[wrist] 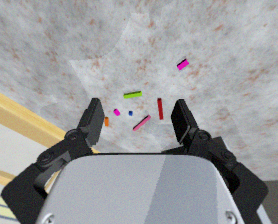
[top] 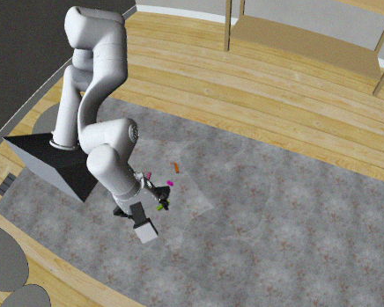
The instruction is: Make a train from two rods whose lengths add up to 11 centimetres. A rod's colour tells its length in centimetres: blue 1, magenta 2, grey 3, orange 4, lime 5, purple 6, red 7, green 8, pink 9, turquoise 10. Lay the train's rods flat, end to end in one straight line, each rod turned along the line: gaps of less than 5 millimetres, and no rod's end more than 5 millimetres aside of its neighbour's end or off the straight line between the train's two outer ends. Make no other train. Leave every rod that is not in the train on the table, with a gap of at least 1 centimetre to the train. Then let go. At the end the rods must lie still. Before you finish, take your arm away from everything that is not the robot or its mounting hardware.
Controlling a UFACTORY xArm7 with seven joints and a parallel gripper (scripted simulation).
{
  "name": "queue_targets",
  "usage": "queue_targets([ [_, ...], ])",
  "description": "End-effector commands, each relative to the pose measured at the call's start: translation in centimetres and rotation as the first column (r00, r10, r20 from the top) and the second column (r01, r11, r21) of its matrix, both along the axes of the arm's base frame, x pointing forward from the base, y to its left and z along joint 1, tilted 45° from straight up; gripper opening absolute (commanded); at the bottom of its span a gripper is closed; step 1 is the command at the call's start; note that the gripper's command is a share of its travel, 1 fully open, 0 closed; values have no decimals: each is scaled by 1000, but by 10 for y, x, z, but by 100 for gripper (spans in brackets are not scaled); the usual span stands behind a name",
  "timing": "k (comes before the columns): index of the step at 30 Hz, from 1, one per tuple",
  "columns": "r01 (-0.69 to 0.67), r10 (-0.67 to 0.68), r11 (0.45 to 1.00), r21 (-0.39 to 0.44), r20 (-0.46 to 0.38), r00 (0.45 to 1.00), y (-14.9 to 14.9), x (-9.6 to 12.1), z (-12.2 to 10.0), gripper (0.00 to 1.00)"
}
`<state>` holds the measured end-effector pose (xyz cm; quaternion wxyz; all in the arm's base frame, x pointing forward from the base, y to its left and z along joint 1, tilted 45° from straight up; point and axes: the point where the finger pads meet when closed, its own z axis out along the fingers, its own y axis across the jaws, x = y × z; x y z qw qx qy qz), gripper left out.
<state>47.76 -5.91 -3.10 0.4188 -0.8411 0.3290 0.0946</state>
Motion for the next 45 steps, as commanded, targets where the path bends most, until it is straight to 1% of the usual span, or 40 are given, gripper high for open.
queue_targets([
  [1,-123,126,992,-42,104,987,29,-6,8,100],
  [6,-248,259,965,-81,185,948,57,-16,14,100],
  [12,-388,411,911,-138,272,870,88,-30,20,100],
  [14,-388,411,911,-138,272,870,88,-30,20,100],
  [15,-443,472,882,-164,304,827,100,-37,22,100],
  [18,-494,529,848,-191,334,780,112,-44,24,100],
  [21,-552,595,803,-226,366,715,126,-54,26,100],
  [23,-573,619,784,-240,378,688,131,-57,27,100],
  [45,-577,623,780,-242,380,683,132,-58,27,100],
])
